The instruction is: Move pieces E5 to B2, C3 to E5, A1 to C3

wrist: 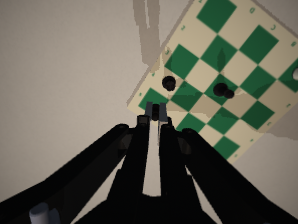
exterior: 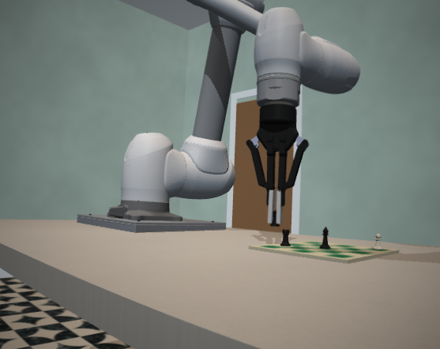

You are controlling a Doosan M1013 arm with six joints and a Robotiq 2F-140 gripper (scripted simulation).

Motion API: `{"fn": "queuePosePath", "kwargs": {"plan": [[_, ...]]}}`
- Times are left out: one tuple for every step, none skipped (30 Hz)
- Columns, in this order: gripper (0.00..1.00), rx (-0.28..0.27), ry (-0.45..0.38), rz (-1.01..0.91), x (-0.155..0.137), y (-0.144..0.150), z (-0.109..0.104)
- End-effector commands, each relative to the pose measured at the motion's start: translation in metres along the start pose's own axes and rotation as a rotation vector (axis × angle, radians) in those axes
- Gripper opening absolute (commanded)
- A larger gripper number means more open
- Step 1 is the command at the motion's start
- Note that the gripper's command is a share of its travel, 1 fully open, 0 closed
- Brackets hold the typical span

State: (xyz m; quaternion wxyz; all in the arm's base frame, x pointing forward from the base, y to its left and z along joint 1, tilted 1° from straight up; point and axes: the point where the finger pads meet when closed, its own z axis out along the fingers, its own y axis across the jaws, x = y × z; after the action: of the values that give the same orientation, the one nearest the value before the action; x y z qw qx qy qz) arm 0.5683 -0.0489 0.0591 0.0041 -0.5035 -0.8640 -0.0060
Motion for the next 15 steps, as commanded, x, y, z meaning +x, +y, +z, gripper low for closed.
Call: {"fn": "queuePosePath", "kwargs": {"plan": [[0.0,0.0,0.0,0.0,0.0,0.0,-0.028],[0.0,0.0,0.0,0.0,0.0,0.0,-0.035],[0.0,0.0,0.0,0.0,0.0,0.0,-0.042],[0.0,0.0,0.0,0.0,0.0,0.0,-0.047],[0.0,0.0,0.0,0.0,0.0,0.0,-0.051],[0.0,0.0,0.0,0.0,0.0,0.0,-0.055],[0.0,0.0,0.0,0.0,0.0,0.0,-0.057],[0.0,0.0,0.0,0.0,0.0,0.0,-0.058],[0.0,0.0,0.0,0.0,0.0,0.0,-0.059],[0.0,0.0,0.0,0.0,0.0,0.0,-0.059],[0.0,0.0,0.0,0.0,0.0,0.0,-0.059],[0.0,0.0,0.0,0.0,0.0,0.0,-0.059],[0.0,0.0,0.0,0.0,0.0,0.0,-0.059],[0.0,0.0,0.0,0.0,0.0,0.0,-0.059],[0.0,0.0,0.0,0.0,0.0,0.0,-0.059]]}}
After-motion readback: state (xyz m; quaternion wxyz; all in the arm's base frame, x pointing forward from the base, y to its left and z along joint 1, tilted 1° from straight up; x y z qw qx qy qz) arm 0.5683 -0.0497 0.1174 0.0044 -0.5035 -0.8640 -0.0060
